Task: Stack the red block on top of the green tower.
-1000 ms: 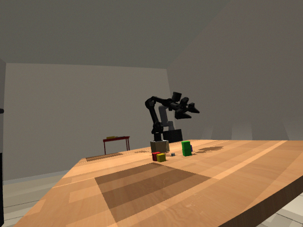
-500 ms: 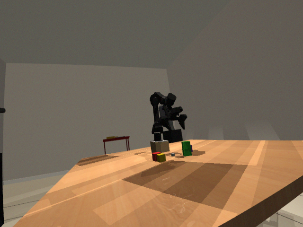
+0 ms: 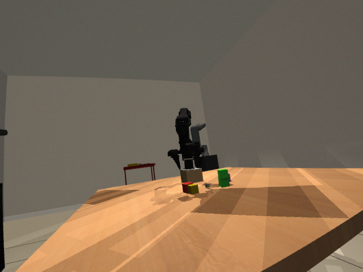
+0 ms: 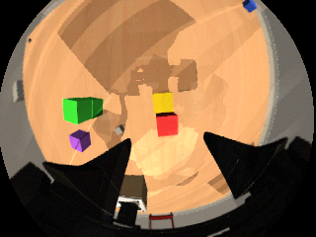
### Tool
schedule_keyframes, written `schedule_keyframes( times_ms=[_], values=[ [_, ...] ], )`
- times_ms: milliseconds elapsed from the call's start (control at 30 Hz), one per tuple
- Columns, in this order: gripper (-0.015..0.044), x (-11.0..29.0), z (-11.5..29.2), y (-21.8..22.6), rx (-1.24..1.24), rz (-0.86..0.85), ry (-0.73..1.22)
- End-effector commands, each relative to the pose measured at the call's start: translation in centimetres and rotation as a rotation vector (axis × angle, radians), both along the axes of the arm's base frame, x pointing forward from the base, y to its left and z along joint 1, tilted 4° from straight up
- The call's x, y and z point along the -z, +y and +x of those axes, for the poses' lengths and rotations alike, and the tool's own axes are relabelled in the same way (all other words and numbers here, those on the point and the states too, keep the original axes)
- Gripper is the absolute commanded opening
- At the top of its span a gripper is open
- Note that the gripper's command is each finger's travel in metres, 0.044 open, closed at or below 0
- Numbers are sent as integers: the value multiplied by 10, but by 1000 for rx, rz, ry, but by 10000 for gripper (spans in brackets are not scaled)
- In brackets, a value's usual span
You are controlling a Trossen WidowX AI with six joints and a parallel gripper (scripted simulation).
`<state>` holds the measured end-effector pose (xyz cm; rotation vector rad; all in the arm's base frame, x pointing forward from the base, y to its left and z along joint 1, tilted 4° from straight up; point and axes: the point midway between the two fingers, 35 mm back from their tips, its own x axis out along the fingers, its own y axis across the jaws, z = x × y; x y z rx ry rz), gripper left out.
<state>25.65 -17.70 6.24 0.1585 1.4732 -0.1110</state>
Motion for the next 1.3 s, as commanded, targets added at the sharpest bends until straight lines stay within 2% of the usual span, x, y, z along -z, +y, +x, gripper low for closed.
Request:
schedule_keyframes(
  times_ms=[0,233,467,1267],
  values=[
    [440,3,-13,-12,-14,32,52],
    [440,9,-12,-7,-14,32,52],
    [440,59,-11,-4,-14,32,52],
    [440,90,-10,-5,-14,32,52]
  ],
)
